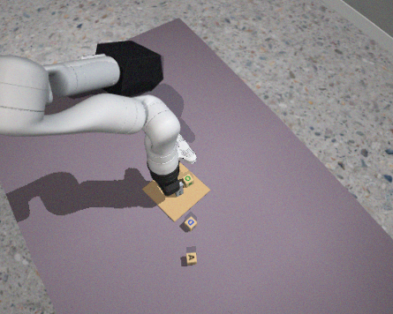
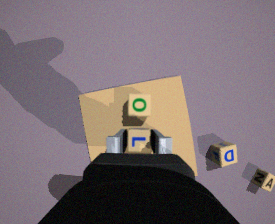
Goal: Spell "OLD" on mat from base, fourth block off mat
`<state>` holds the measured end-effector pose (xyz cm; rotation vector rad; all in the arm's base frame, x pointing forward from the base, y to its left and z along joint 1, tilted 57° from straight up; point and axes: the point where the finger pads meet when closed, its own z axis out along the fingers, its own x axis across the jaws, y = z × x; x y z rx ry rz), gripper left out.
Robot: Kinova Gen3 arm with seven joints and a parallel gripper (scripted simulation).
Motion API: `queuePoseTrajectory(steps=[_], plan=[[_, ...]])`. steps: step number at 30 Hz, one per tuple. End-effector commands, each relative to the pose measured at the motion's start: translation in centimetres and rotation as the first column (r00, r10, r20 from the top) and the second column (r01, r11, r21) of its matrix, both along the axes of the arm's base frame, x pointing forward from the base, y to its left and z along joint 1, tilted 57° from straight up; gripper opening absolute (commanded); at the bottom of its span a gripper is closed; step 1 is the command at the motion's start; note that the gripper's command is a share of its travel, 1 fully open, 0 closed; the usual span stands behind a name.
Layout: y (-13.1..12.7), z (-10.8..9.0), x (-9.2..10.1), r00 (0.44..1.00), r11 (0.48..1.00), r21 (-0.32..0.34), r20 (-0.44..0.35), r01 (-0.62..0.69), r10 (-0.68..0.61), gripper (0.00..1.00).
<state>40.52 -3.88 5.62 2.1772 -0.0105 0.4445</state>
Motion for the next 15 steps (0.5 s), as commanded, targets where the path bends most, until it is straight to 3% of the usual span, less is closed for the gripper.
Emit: queuePoseTrajectory(steps=[1,5,15], plan=[[0.08,0.00,0.02,1.000,1.000,0.001,0.000,-0.001,0.001,0.67],[0.08,0.00,0.02,1.000,1.000,0.001,0.000,-0.001,0.001,0.79],[0.08,0.00,0.02,1.000,1.000,0.001,0.000,-0.001,0.001,0.79]])
